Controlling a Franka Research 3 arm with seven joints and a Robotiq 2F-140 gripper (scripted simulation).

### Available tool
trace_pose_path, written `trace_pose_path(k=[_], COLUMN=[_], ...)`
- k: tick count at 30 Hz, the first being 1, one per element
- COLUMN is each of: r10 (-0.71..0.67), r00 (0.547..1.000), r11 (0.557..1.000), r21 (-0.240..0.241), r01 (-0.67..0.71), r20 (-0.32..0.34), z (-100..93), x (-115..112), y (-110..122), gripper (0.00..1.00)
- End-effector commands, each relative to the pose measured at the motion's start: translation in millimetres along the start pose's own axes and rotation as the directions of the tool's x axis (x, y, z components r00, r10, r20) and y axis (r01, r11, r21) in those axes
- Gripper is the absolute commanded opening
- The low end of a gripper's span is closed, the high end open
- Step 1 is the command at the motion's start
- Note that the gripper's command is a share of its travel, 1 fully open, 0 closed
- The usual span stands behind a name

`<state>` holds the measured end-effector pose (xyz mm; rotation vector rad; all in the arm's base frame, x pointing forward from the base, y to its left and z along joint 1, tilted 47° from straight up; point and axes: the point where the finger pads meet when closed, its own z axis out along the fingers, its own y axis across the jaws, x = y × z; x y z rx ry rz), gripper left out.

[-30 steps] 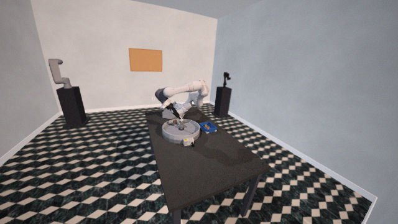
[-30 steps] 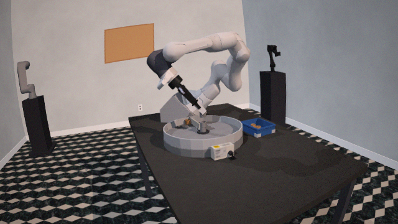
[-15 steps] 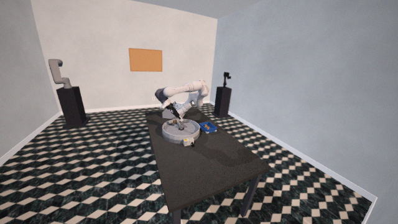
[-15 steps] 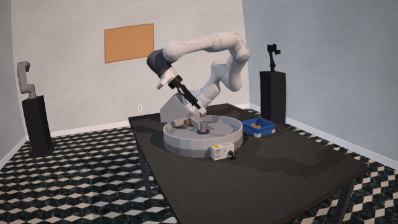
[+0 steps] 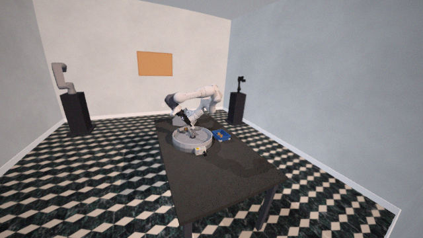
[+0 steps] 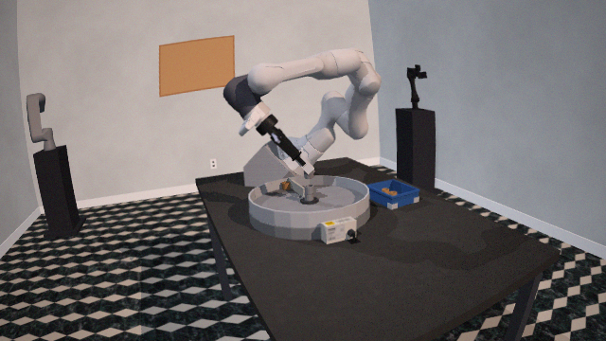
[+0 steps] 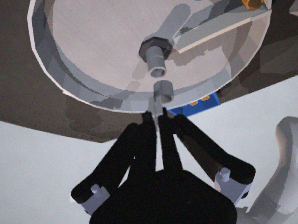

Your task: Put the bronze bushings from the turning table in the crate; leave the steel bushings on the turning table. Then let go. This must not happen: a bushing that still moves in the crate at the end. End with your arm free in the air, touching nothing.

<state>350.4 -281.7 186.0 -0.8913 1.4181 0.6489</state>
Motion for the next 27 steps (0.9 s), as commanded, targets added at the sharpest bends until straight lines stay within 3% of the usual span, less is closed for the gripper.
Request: trace_pose_path(k=[1, 27], r10=[0.005, 0.005], r00=[1.0, 1.0], r11=[1.0, 1.0], r21=[0.002, 0.002], r01=[-0.005, -0.005], r20=[0.0, 0.0], z=[-0.8, -2.4], x=[-1.3, 0.4], y=[-1.2, -4.1], gripper=[0.0, 0.0])
